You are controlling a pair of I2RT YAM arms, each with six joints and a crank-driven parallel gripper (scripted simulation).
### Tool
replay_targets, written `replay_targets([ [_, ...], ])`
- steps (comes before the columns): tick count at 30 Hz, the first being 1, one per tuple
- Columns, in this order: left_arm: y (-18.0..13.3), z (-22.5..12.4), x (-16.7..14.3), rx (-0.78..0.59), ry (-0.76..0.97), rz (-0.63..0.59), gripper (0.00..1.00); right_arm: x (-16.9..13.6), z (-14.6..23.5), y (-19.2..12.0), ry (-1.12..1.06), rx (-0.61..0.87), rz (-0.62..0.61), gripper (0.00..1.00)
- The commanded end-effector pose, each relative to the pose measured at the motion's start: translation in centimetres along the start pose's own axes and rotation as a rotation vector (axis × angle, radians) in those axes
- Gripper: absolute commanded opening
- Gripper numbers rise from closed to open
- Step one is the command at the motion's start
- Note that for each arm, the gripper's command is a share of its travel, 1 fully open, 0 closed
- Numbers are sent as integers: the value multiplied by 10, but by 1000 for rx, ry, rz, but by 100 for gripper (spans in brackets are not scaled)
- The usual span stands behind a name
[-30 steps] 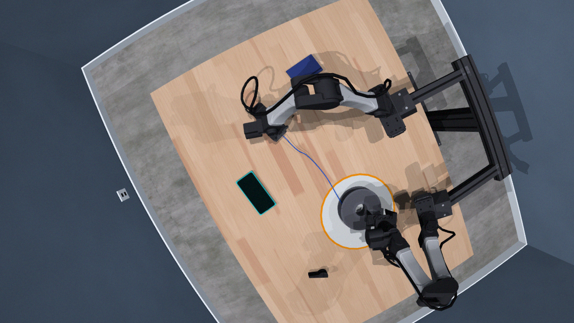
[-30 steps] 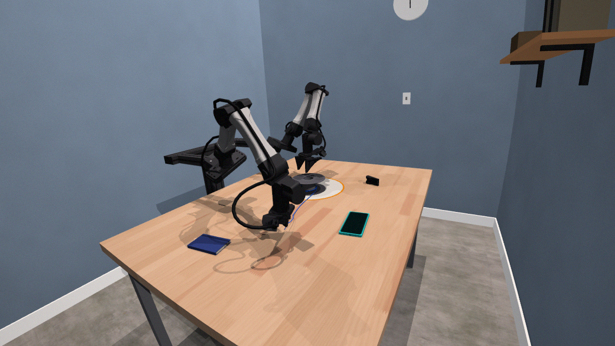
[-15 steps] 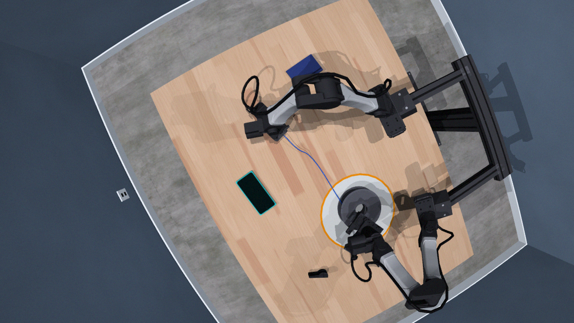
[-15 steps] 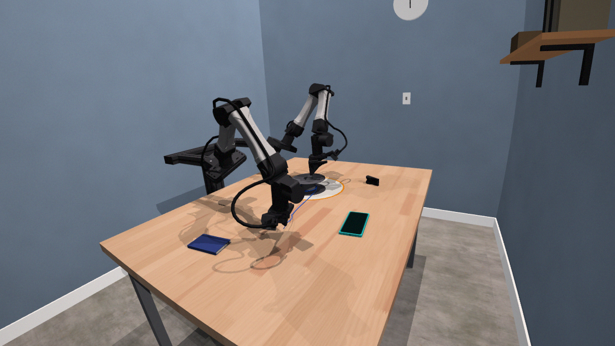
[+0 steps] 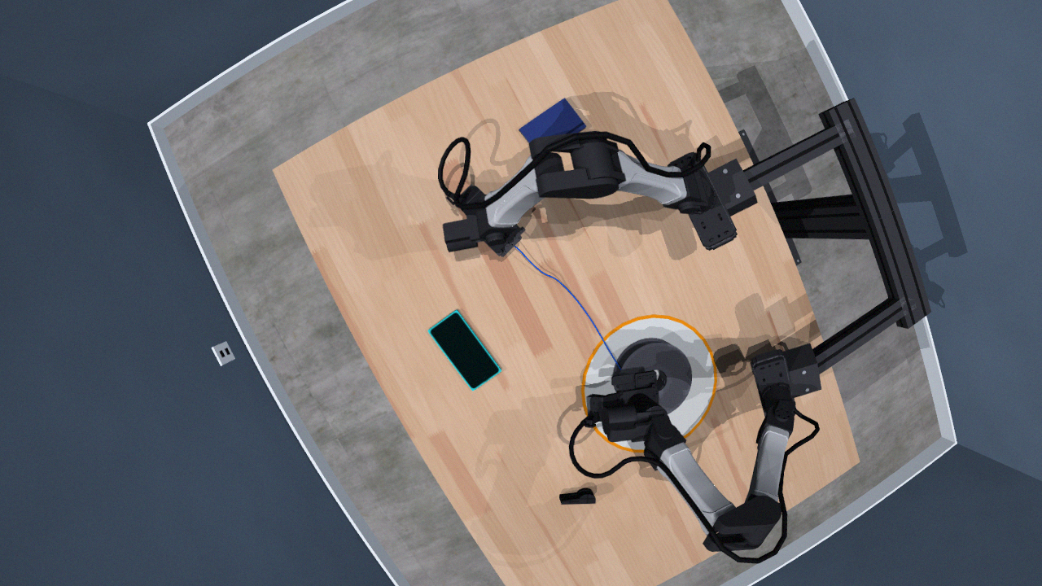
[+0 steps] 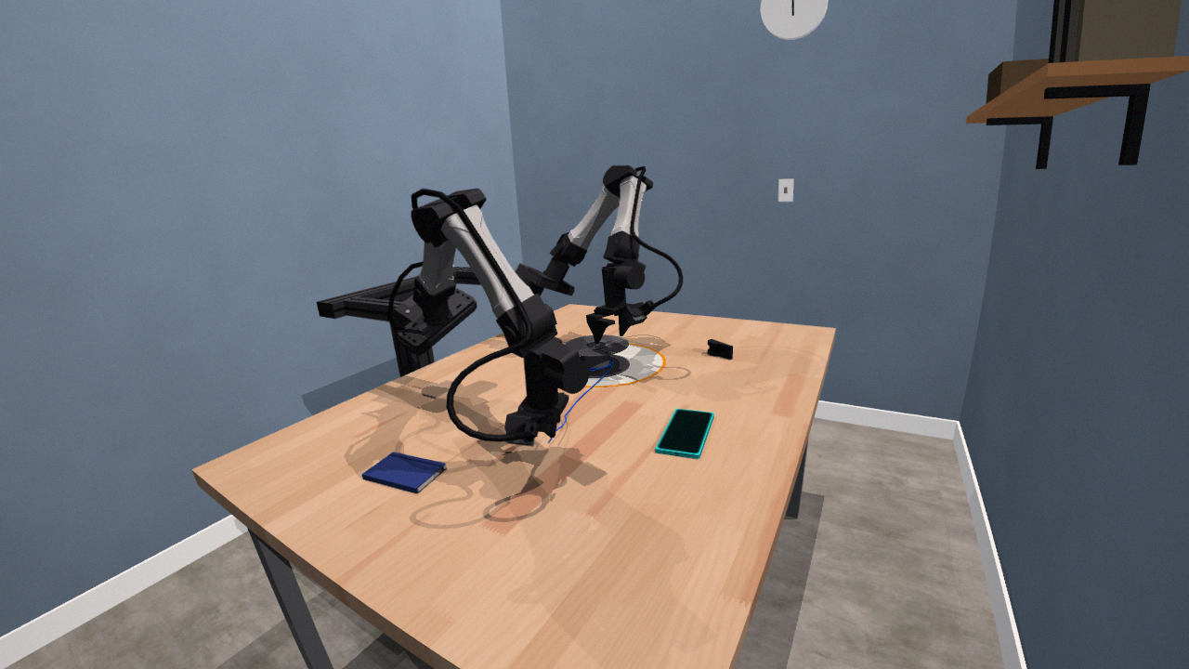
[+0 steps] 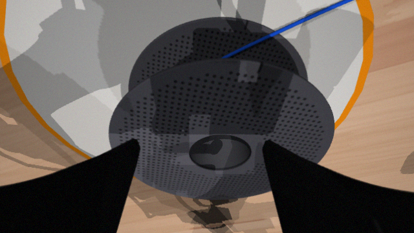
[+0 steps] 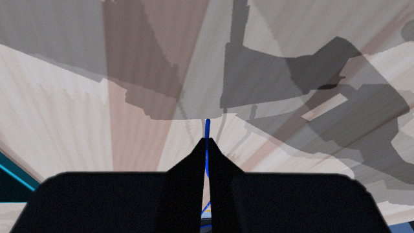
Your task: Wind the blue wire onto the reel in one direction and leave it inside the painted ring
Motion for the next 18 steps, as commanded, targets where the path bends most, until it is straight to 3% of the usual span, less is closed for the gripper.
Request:
replay_targets([
  [1,-2,1,4,-9,228,9,97,7,8,-12,10,48,-27,0],
  [2,-2,0,8,-17,387,6,97,7,8,-11,10,48,-27,0],
  [16,-1,-30,29,-45,1236,11,97,6,5,-8,11,48,-27,0],
  [18,-1,-30,29,-45,1236,11,97,6,5,-8,11,48,-27,0],
])
Point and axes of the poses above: on each arm, the point where the finger pads meet when closed, its own y axis out along the fingers, its own z axis across the jaws, x = y × z, the point moved 7 cm from there along -y, back along the fingers, and after that the axes turned 7 degrees about y, right-handed, at the moved point
